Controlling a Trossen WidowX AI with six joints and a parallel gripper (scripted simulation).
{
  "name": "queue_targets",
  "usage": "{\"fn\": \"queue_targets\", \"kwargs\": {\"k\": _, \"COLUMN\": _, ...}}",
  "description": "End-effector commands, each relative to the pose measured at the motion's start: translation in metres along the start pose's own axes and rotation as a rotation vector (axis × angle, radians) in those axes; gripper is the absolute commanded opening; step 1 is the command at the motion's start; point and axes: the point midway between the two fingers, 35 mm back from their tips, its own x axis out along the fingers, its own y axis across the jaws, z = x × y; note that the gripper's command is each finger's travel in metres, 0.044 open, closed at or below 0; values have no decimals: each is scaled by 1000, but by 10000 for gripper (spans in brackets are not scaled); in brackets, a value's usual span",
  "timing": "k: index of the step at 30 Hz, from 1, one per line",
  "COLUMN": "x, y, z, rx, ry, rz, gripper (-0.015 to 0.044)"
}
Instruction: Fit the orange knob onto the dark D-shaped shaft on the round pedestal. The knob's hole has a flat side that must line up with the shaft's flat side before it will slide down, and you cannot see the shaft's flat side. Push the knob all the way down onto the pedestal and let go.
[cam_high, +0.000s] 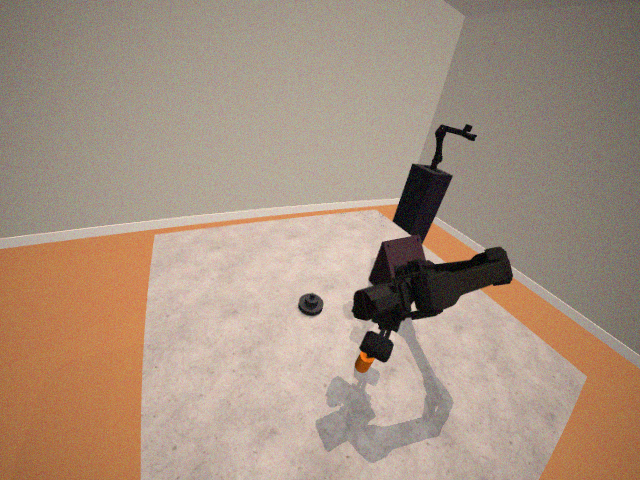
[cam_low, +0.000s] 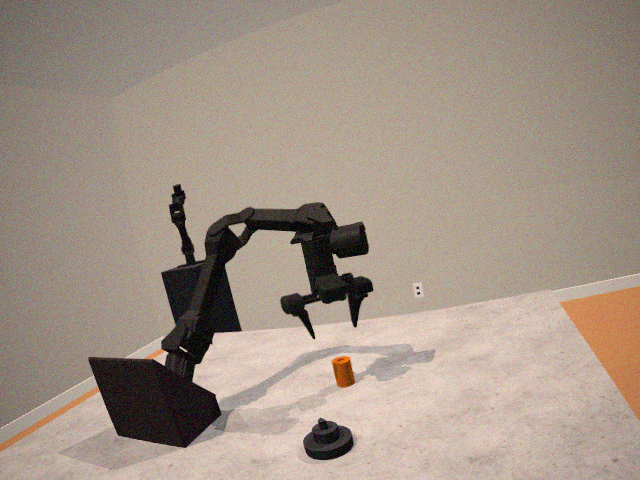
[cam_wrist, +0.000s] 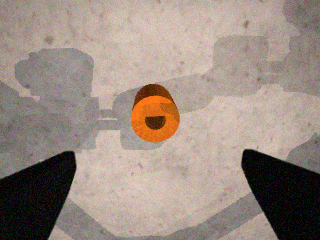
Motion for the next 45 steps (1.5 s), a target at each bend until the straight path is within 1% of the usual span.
{"fn": "queue_targets", "kwargs": {"k": 1, "x": 1, "y": 0, "z": -1, "rx": -836, "ry": 2, "rz": 6, "gripper": 440}}
{"fn": "queue_targets", "kwargs": {"k": 4, "x": 1, "y": 0, "z": -1, "rx": -1024, "ry": 2, "rz": 6, "gripper": 440}}
{"fn": "queue_targets", "kwargs": {"k": 6, "x": 1, "y": 0, "z": -1, "rx": -1081, "ry": 2, "rz": 6, "gripper": 440}}
{"fn": "queue_targets", "kwargs": {"k": 23, "x": 1, "y": 2, "z": 1, "rx": -1081, "ry": 1, "rz": 6, "gripper": 440}}
{"fn": "queue_targets", "kwargs": {"k": 25, "x": 8, "y": 2, "z": 1, "rx": -1081, "ry": 1, "rz": 6, "gripper": 440}}
{"fn": "queue_targets", "kwargs": {"k": 28, "x": 33, "y": 2, "z": 1, "rx": -1082, "ry": 2, "rz": 7, "gripper": 440}}
{"fn": "queue_targets", "kwargs": {"k": 32, "x": 36, "y": 2, "z": 0, "rx": -1082, "ry": 2, "rz": 8, "gripper": 440}}
{"fn": "queue_targets", "kwargs": {"k": 35, "x": 48, "y": 1, "z": 0, "rx": -1082, "ry": 2, "rz": 8, "gripper": 440}}
{"fn": "queue_targets", "kwargs": {"k": 45, "x": 60, "y": 2, "z": 0, "rx": -1082, "ry": 2, "rz": 7, "gripper": 440}}
